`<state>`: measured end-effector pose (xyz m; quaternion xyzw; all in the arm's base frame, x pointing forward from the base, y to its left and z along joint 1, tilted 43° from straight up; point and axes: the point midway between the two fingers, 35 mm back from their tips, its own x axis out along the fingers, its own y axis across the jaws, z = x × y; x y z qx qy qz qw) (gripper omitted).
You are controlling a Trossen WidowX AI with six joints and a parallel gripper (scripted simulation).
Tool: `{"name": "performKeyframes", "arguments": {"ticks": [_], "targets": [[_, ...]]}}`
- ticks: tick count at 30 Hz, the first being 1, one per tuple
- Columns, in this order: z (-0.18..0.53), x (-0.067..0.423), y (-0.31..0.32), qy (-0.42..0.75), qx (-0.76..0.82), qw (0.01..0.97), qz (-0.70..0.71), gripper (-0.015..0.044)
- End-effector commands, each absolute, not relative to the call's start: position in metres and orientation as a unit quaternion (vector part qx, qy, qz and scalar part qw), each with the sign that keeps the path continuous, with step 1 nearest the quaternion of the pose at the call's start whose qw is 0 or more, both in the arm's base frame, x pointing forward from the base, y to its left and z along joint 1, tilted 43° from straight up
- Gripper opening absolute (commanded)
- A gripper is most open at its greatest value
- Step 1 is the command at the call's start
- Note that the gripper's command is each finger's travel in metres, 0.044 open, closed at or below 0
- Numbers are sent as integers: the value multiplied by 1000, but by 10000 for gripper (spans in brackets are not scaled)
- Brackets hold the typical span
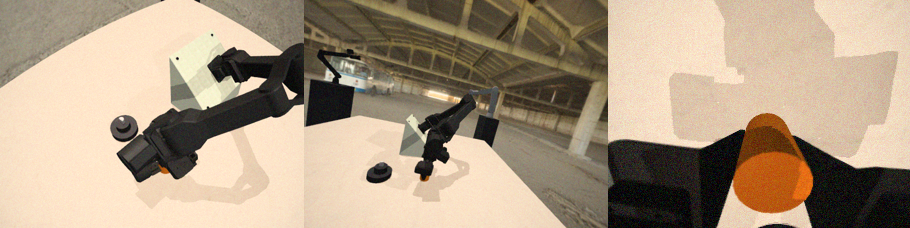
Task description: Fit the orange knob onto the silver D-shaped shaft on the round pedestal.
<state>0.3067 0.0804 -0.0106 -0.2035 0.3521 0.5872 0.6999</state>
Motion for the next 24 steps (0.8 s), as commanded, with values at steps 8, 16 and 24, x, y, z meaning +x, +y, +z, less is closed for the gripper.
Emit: {"name": "performKeyframes", "arguments": {"ticks": [8, 16, 24], "targets": [[-10, 307, 80, 352, -204, 700, 587, 240], [-10, 307, 80, 352, -204, 700, 587, 240], [40, 304, 32, 354, -203, 700, 586, 398]]}}
